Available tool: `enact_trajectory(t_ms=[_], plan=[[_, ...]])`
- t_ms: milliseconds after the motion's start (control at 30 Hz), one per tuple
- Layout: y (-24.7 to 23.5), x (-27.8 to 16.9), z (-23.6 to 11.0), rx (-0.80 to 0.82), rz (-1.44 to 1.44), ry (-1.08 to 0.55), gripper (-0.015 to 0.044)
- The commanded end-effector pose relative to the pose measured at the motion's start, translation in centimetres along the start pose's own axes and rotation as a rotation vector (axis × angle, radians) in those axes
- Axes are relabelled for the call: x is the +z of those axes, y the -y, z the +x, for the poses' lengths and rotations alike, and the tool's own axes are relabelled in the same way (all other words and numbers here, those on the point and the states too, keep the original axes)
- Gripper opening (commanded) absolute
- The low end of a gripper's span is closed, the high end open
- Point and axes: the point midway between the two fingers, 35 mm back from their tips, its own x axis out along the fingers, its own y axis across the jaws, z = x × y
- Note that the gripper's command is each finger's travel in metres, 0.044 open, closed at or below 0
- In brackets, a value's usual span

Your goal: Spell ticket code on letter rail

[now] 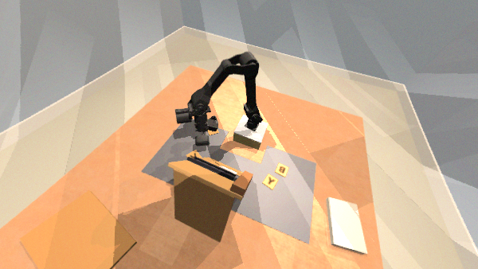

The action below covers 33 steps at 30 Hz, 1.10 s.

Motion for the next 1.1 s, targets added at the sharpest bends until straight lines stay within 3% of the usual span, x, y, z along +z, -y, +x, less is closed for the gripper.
enact_trajectory(t_ms=[0, 1067], plan=[[-0.1, 0.0, 0.1, 0.007, -0.004, 0.001, 0.0340], [-0.1, 0.0, 2.0, 0.007, -0.004, 0.001, 0.0340]])
